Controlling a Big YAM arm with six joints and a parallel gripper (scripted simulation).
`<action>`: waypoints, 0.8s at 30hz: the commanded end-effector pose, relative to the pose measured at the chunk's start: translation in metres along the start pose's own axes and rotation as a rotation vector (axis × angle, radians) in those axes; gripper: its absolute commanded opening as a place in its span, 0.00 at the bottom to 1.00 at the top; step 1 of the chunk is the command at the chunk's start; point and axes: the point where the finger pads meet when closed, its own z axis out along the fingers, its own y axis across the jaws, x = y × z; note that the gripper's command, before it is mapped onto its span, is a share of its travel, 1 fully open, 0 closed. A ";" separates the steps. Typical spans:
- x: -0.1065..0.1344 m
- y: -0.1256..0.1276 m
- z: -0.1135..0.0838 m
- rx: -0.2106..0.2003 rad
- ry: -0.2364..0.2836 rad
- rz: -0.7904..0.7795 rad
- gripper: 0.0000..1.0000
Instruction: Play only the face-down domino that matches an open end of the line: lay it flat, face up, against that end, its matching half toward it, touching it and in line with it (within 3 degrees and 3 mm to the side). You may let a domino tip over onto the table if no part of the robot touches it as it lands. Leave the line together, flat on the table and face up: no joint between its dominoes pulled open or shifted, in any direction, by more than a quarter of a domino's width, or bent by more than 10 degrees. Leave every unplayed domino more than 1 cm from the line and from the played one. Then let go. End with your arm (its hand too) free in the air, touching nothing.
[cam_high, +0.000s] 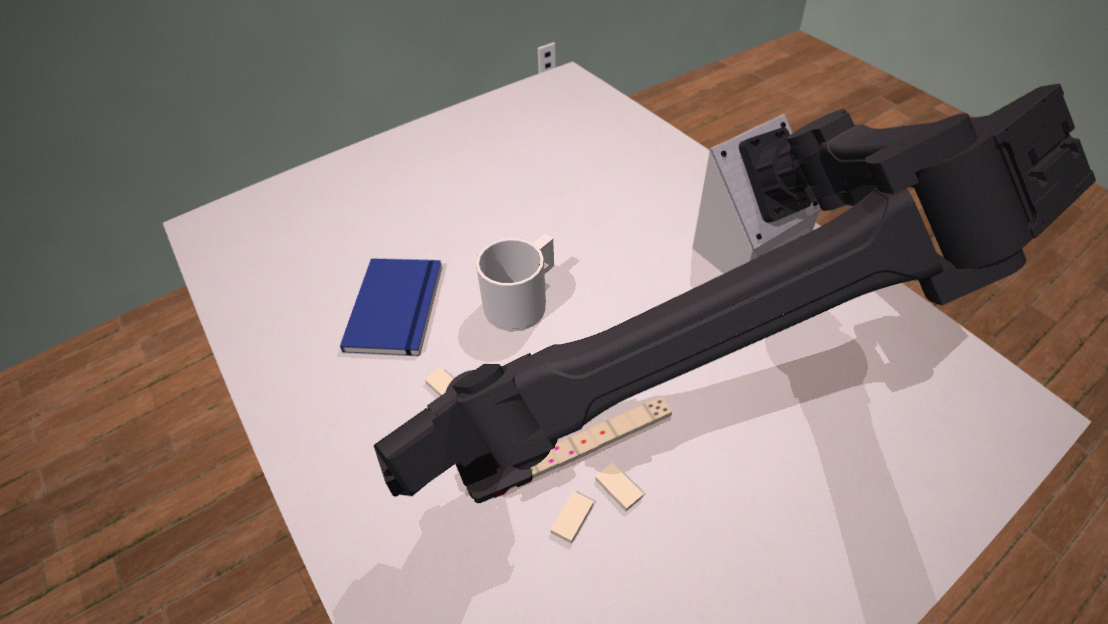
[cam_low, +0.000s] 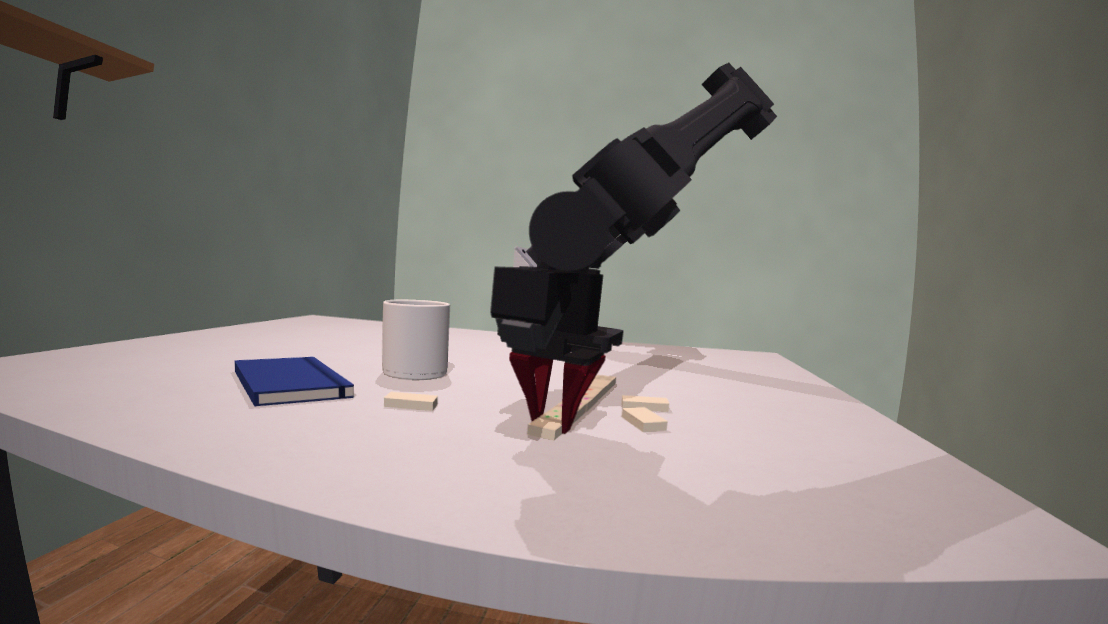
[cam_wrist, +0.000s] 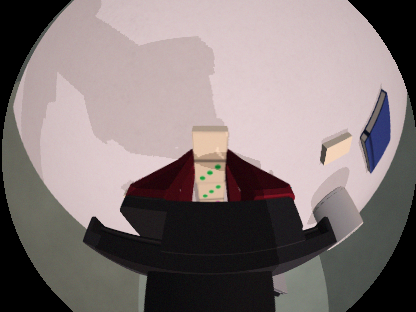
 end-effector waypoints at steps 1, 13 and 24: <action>-0.003 0.007 -0.004 -0.001 -0.010 -0.011 0.22; -0.004 0.016 -0.004 0.001 -0.011 -0.026 0.22; -0.004 0.017 -0.004 0.001 -0.011 -0.027 0.22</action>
